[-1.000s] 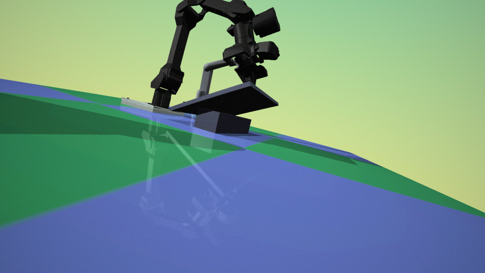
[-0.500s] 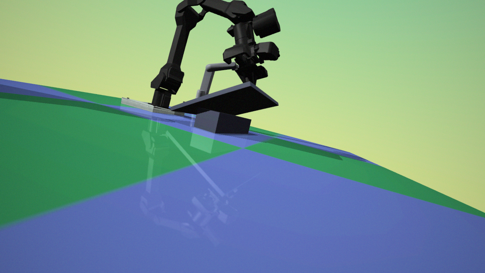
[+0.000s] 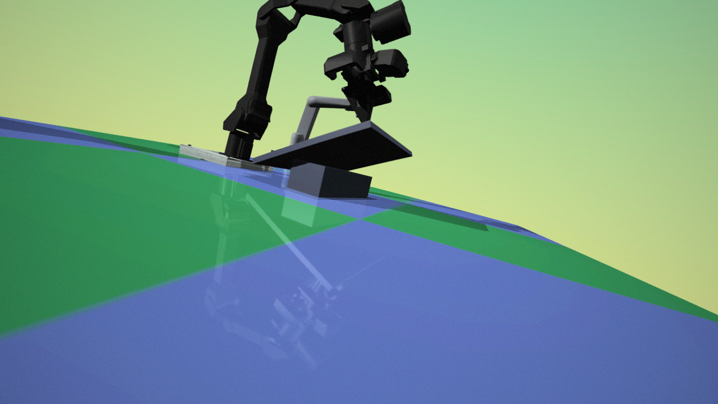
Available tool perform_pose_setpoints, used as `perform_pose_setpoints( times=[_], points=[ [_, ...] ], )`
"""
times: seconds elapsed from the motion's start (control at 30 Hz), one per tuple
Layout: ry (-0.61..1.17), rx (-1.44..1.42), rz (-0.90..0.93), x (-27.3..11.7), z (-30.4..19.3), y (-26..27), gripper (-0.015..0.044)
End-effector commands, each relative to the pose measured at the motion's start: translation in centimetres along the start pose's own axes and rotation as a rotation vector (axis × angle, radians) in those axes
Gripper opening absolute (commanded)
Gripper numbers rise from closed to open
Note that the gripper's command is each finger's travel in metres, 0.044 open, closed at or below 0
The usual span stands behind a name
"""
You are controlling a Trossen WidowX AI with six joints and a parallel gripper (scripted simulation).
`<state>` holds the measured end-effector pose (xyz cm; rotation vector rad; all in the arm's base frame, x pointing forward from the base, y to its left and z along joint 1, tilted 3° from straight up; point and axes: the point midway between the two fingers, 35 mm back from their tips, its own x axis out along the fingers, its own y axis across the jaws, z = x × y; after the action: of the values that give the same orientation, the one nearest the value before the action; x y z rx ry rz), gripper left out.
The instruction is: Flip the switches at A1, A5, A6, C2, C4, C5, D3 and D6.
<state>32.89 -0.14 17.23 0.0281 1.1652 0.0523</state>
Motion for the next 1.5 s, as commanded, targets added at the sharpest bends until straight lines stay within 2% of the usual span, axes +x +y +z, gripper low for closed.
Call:
perform_pose_setpoints(
  times=[0.0,0.3,0.43,0.67,1.47],
  points=[
    [-0.053,-0.005,0.003,-3.1,0.4,0.1,0.0000],
    [-0.053,-0.006,0.000,-2.8,-1.4,-2.1,0.0000],
    [-0.077,-0.006,0.001,0.3,-1.3,-2.1,0.0000],
    [-0.079,-0.006,0.001,1.4,-1.3,-2.1,0.0000],
    [-0.079,-0.006,0.001,2.9,-1.2,-2.1,0.0000]
  ],
)
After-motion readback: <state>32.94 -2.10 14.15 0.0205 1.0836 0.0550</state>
